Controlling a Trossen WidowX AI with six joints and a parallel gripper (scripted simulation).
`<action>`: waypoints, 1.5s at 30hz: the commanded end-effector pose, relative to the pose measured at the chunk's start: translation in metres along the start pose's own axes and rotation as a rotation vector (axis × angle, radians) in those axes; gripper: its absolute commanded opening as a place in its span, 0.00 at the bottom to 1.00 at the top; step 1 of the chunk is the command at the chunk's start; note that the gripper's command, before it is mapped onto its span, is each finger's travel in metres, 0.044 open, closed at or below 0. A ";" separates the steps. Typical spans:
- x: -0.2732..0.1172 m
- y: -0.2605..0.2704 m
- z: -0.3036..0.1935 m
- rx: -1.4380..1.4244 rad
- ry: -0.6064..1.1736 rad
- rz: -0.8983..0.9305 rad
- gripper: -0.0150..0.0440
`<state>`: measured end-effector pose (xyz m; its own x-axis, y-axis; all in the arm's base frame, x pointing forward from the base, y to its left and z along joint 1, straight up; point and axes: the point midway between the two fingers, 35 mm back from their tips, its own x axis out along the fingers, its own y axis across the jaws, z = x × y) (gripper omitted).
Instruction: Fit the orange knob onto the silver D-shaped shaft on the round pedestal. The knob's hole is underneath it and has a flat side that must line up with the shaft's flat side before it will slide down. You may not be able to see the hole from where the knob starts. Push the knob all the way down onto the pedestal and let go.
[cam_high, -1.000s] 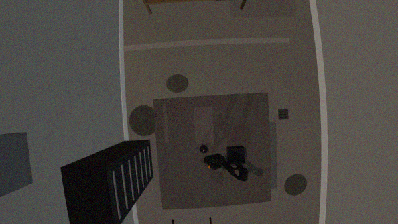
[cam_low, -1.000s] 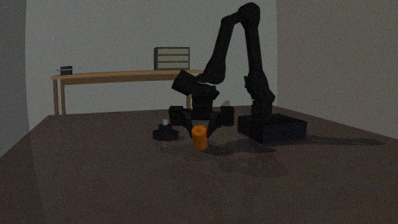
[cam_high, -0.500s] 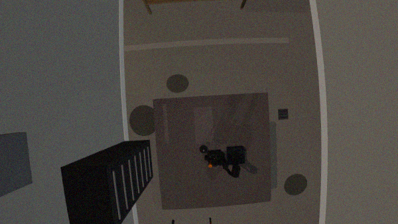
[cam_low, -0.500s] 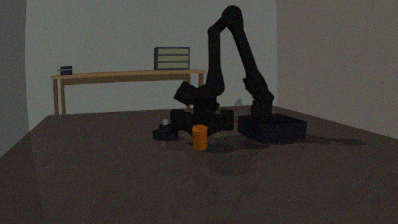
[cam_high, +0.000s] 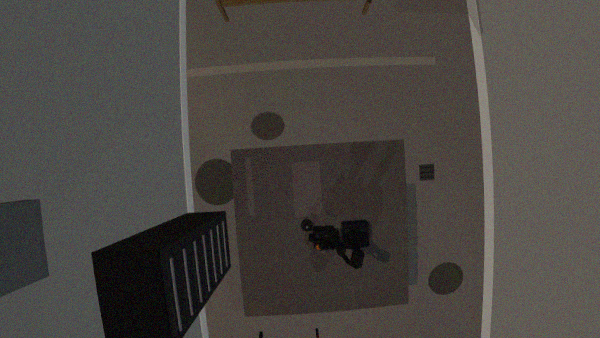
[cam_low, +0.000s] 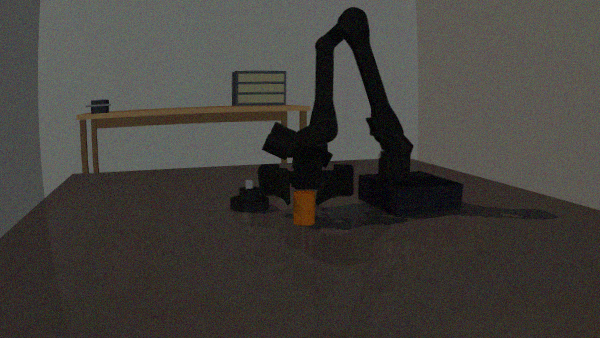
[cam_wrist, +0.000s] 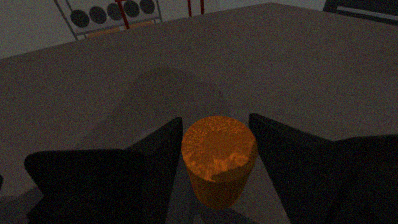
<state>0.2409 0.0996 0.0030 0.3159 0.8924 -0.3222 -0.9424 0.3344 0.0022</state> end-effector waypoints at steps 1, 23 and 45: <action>0.000 0.000 0.000 0.002 -0.001 0.000 0.69; 0.000 0.000 0.000 0.002 -0.001 0.000 0.78; -0.024 -0.001 0.072 -0.001 0.000 0.000 1.00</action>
<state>0.2447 0.0991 0.0550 0.3146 0.8930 -0.3219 -0.9422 0.3349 0.0082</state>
